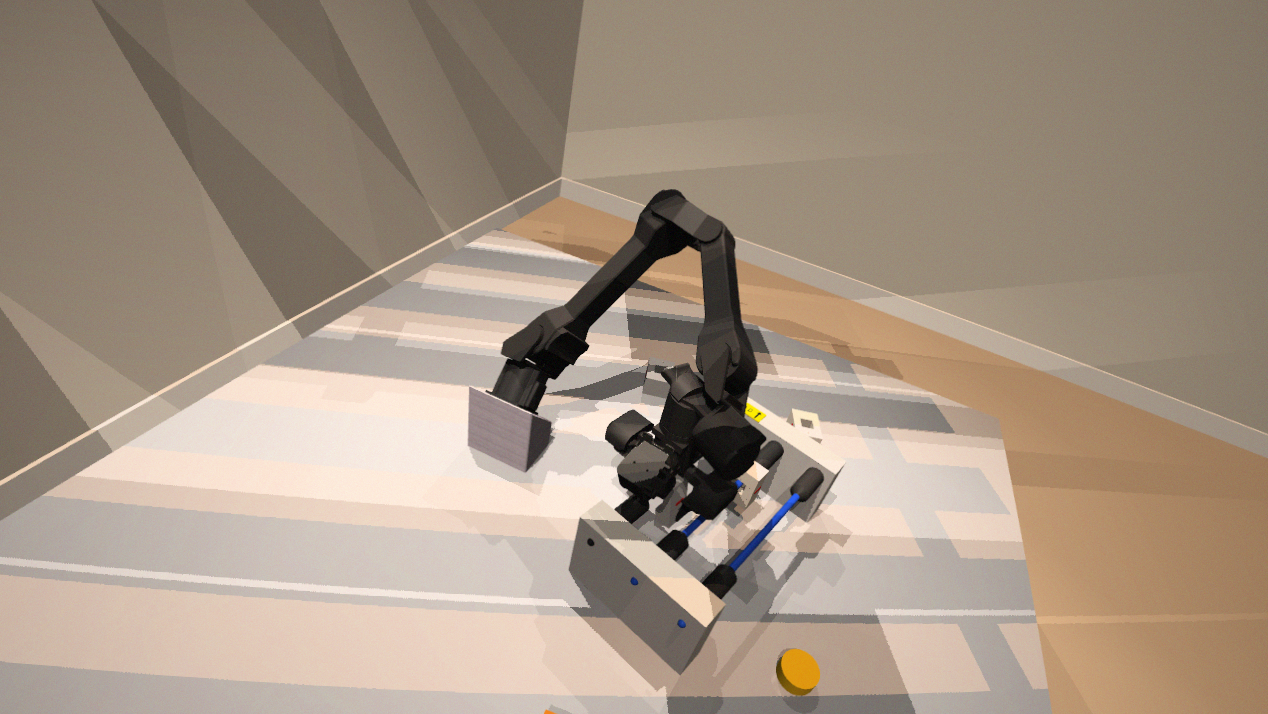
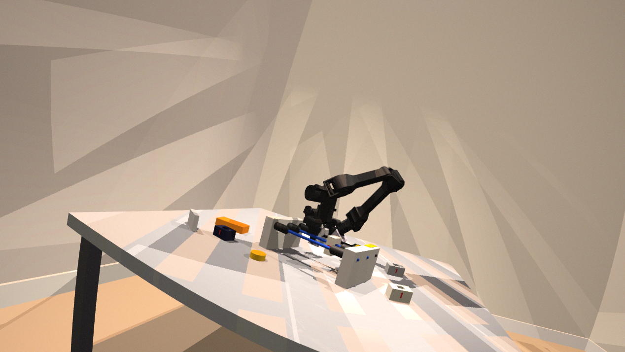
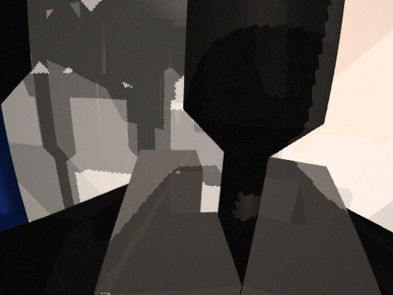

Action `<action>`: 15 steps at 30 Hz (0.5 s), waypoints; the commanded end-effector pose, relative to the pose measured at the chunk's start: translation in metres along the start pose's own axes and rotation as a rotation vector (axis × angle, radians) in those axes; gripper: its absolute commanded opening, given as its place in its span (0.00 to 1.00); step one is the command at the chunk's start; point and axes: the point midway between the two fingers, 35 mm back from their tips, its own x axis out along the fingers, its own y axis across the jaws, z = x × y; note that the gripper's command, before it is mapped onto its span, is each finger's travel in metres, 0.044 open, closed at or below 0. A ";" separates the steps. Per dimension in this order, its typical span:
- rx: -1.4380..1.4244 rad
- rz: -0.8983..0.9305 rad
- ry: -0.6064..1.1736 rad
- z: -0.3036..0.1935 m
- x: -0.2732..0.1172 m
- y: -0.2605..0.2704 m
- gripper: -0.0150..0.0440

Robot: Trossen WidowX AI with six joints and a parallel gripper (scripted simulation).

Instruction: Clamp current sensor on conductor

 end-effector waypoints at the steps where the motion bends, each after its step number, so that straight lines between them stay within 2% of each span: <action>1: 0.005 0.004 0.002 0.001 -0.009 0.000 0.25; 15: 0.008 0.005 0.005 0.001 -0.016 0.000 0.25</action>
